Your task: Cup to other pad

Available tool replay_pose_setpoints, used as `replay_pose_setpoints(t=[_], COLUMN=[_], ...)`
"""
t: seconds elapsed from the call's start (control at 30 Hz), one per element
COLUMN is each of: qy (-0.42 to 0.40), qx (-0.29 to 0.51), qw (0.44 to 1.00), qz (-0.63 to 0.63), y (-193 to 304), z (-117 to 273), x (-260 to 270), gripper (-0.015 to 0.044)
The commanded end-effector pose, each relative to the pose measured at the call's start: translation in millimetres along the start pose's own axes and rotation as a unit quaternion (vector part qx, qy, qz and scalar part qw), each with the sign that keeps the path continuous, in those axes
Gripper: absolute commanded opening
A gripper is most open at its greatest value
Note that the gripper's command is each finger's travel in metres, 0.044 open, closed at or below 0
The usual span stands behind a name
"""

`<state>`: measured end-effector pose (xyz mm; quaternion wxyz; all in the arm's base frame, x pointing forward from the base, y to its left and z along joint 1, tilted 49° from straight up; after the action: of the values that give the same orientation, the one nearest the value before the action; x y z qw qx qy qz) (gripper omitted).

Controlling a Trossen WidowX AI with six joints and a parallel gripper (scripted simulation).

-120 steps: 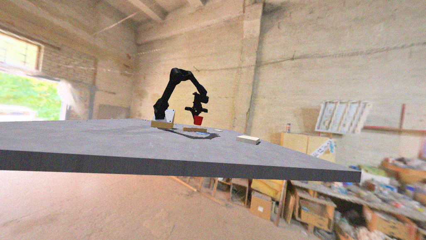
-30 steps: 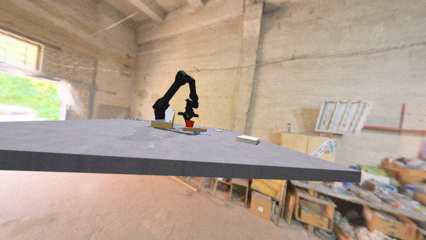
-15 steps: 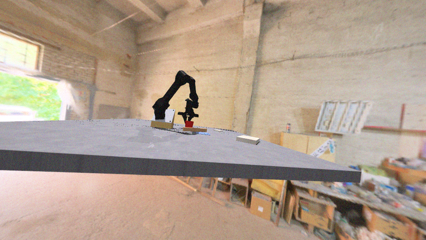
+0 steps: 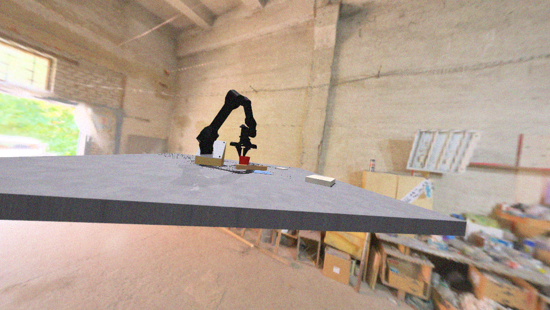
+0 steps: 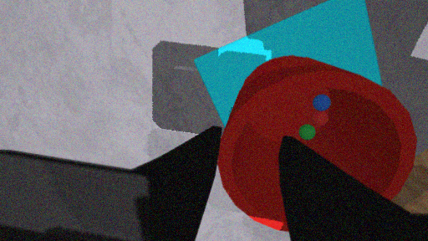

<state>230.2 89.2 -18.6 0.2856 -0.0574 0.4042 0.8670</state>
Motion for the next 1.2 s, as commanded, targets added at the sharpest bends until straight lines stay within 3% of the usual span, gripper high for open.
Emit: replay_pose_setpoints(t=[0.0,0.6,1.0,1.17], qy=[-0.001,0.0,0.001,0.0], qx=[-0.002,-0.002,-0.001,-0.002], qw=[1.0,1.0,1.0,1.0], qz=[-0.002,-0.001,0.001,0.001], y=[-1,1,0,-1], z=[7,32,34,52], x=[0,0,0,-1], gripper=[0.0128,0.0128,0.044,0.044])
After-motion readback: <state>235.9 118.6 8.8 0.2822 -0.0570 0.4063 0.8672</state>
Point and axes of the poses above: the point midway between the two fingers, 35 mm back from their tips, its own z axis back along the fingers, its own x axis across the jaws, y = z × x, the point moved 7 cm from there along z, back along the fingers, and after that the axes turned 4 degrees about z, right-handed, at the moved point
